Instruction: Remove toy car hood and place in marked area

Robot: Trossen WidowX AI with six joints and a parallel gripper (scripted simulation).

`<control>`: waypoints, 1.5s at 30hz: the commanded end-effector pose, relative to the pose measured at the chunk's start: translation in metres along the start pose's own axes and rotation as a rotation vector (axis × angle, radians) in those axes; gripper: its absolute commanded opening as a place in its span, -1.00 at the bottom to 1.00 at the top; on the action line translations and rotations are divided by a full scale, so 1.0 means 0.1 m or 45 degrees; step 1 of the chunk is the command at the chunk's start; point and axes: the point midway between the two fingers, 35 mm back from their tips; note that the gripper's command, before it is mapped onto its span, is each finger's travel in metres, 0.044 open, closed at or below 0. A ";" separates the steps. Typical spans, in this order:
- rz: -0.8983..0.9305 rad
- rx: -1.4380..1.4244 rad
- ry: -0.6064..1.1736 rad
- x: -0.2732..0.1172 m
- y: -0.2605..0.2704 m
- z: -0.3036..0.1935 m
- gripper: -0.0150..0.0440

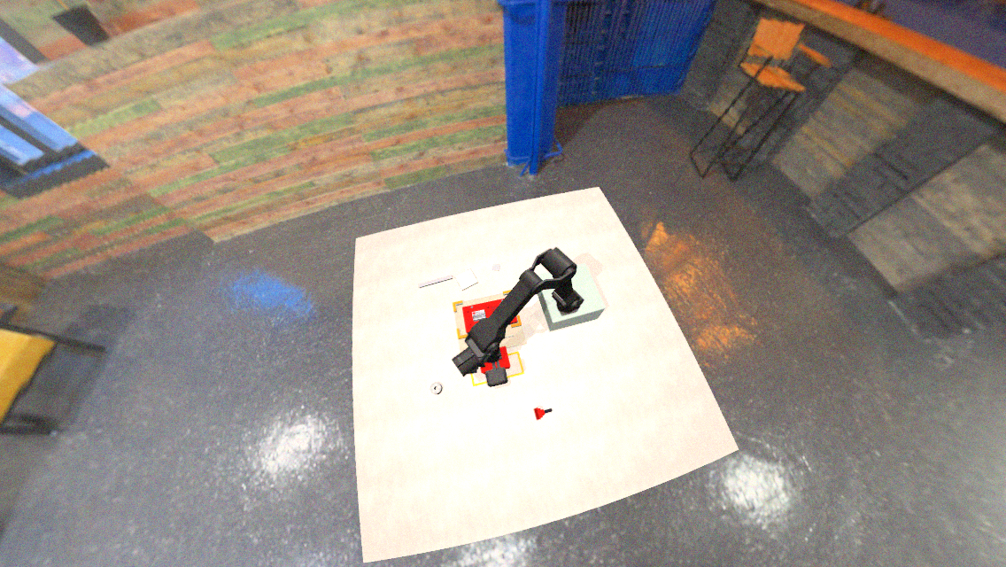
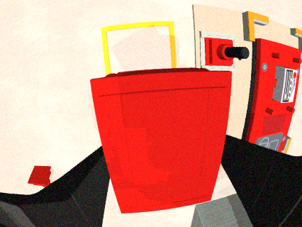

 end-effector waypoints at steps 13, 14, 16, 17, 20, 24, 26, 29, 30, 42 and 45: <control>-0.001 0.015 -0.016 0.06 0.08 0.00 -0.49; -0.001 0.015 -0.016 0.07 0.08 0.00 -0.49; -0.001 0.015 -0.016 0.09 0.08 0.00 -0.49; -0.001 0.015 -0.016 0.10 0.08 0.01 -0.49; -0.001 0.015 -0.016 0.12 0.08 0.01 -0.49; -0.001 0.015 -0.016 0.16 0.09 0.01 -0.49; -0.001 0.015 -0.016 0.18 0.09 0.01 -0.49; -0.001 0.015 -0.016 0.21 0.09 0.01 -0.49; -0.001 0.015 -0.016 0.22 0.09 0.01 -0.49; -0.001 0.015 -0.016 0.33 0.09 0.02 -0.49; -0.001 0.015 -0.016 0.35 0.09 0.02 -0.49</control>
Point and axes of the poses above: the point midway between the two fingers, 35 mm back from their tips, its own x axis out along the fingers, its own y axis across the jaws, z = x × y, and after that the axes turned 12 degrees about x, right-handed
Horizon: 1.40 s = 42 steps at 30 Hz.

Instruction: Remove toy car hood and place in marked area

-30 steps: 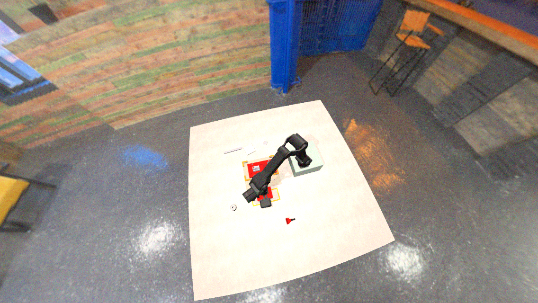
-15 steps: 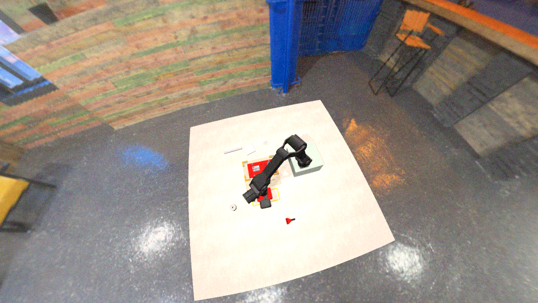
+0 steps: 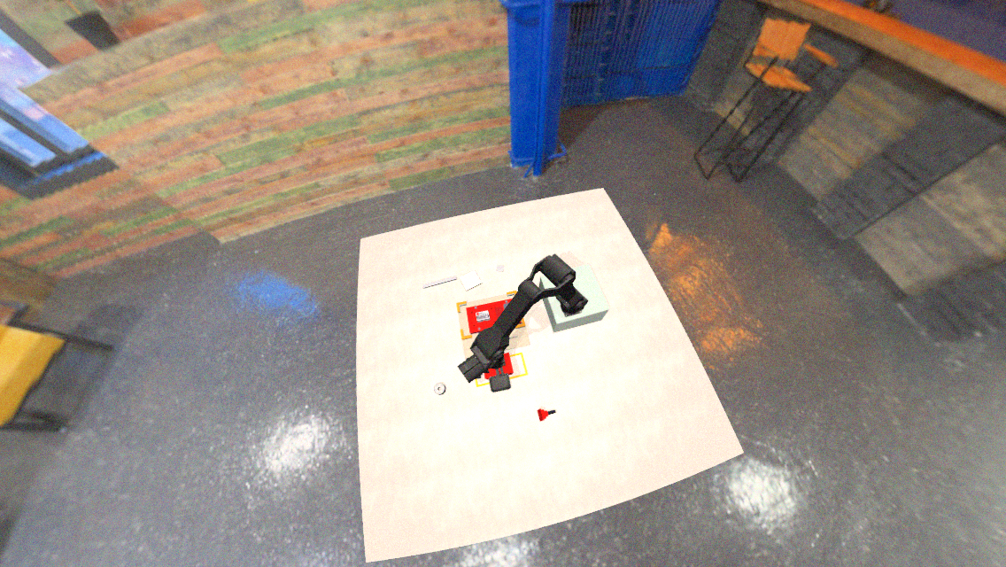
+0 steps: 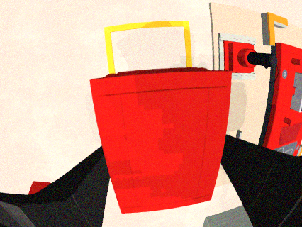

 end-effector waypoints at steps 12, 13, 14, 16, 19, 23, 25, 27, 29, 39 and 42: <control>-0.008 0.002 0.001 0.16 -0.02 -0.01 -0.49; -0.008 0.002 0.001 0.17 -0.02 -0.01 -0.49; -0.008 0.002 0.001 0.18 -0.02 -0.01 -0.49; -0.008 0.002 0.001 0.19 -0.02 -0.02 -0.49; -0.008 0.002 0.001 0.22 -0.02 -0.02 -0.49; -0.008 0.002 0.001 0.26 -0.02 -0.02 -0.49; -0.008 0.002 0.001 0.27 -0.02 -0.02 -0.49; -0.008 0.002 0.001 0.29 -0.02 -0.02 -0.49; -0.008 0.002 0.001 0.31 -0.03 -0.02 -0.49; -0.008 0.002 0.001 0.40 -0.03 -0.03 -0.49; -0.008 0.002 0.002 0.43 -0.04 -0.03 -0.49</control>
Point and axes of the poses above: the point midway between the two fingers, 35 mm back from their tips, its own x axis out along the fingers, its own y axis across the jaws, z = x × y, and after that the axes turned 12 degrees about x, right-handed
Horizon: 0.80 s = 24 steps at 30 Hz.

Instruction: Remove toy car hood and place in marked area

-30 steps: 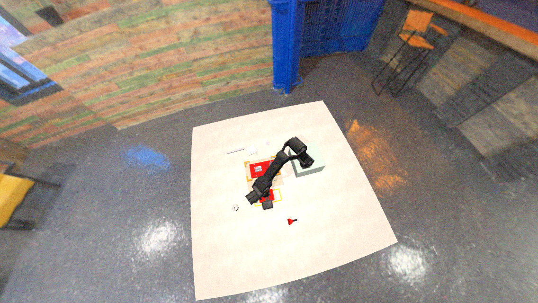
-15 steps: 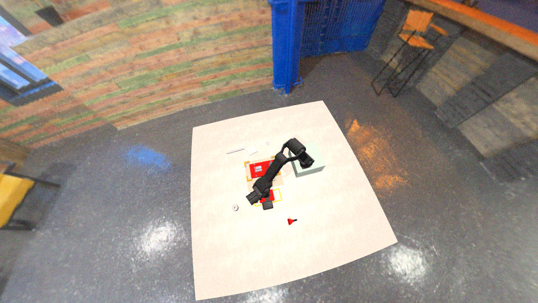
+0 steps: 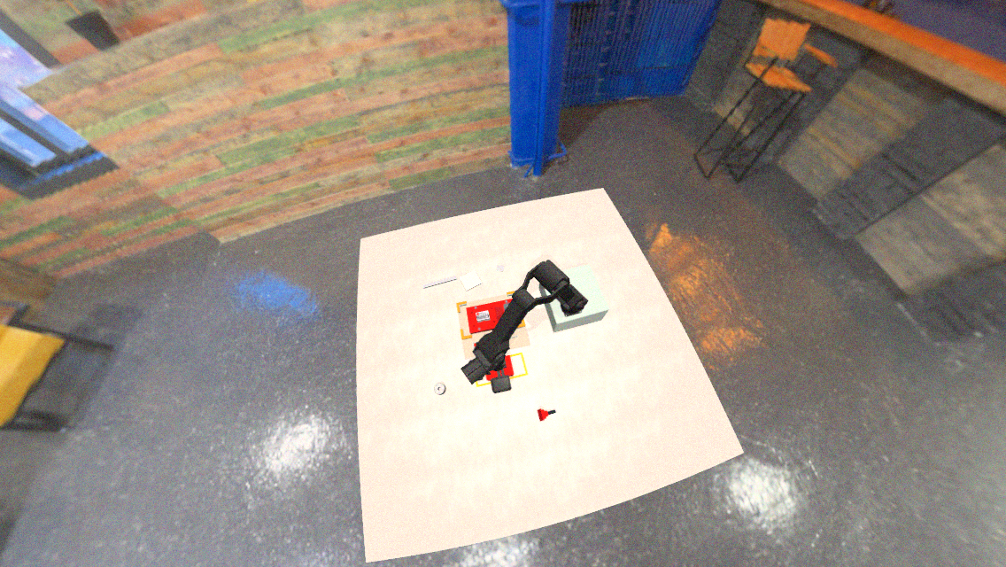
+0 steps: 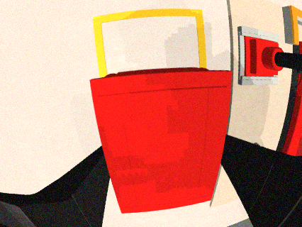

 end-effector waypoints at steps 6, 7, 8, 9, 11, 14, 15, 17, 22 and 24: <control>-0.008 -0.003 0.002 0.06 -0.02 -0.02 -0.49; -0.008 -0.003 0.002 0.06 -0.02 -0.02 -0.49; -0.008 -0.003 0.002 0.07 -0.02 -0.02 -0.49; -0.008 -0.003 0.002 0.07 -0.02 -0.02 -0.49; -0.008 -0.003 0.002 0.08 -0.02 -0.02 -0.49; -0.008 -0.003 0.002 0.10 -0.02 -0.02 -0.49; -0.008 -0.003 0.002 0.10 -0.02 -0.02 -0.49; -0.008 -0.003 0.002 0.11 -0.02 -0.02 -0.49; -0.008 -0.003 0.002 0.13 -0.02 -0.02 -0.49; -0.008 -0.003 0.002 0.14 -0.02 -0.02 -0.49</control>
Point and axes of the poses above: the point midway between the two fingers, 35 mm back from their tips, its own x axis out along the fingers, its own y axis across the jaws, z = x × y, and after that the axes turned 12 degrees about x, right-handed
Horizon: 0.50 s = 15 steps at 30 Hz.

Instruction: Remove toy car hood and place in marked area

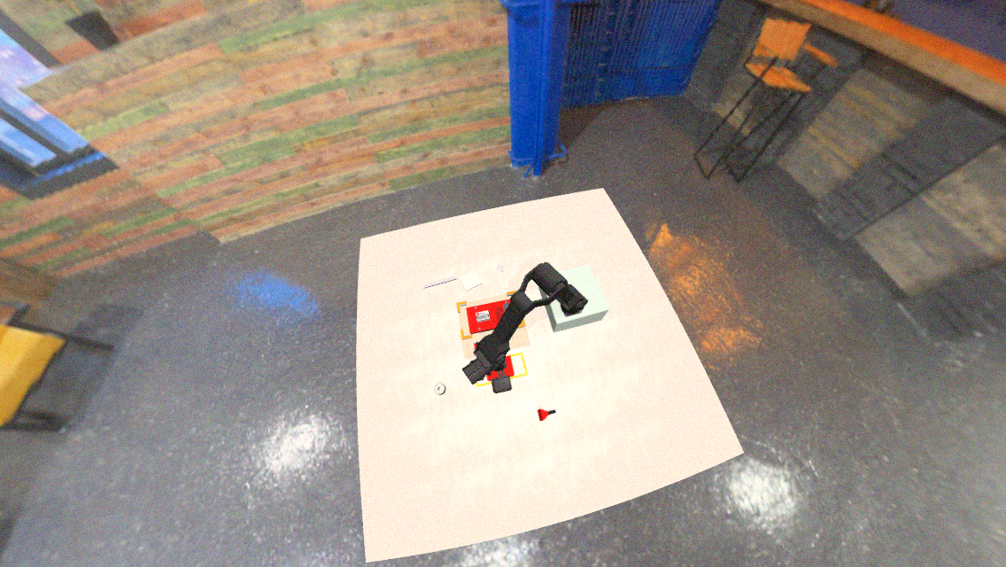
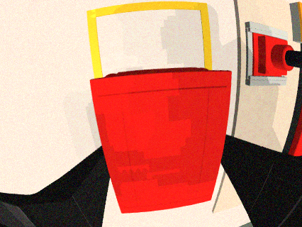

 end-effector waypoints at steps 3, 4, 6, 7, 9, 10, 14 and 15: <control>-0.004 -0.004 -0.003 0.04 -0.01 0.00 -0.49; -0.004 -0.004 -0.003 0.04 -0.01 0.00 -0.49; -0.004 -0.004 -0.003 0.05 -0.01 0.00 -0.49; -0.004 -0.004 -0.003 0.06 -0.01 0.00 -0.49; -0.004 -0.004 -0.003 0.07 -0.01 0.00 -0.49; -0.004 -0.004 -0.003 0.07 -0.01 0.00 -0.49; -0.004 -0.004 -0.002 0.09 -0.01 0.00 -0.49; -0.004 -0.004 -0.002 0.10 -0.01 0.00 -0.49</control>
Point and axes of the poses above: the point midway between the two fingers, 35 mm back from their tips, its own x axis out along the fingers, its own y axis across the jaws, z = x × y, and after that the axes turned 12 degrees about x, right-handed
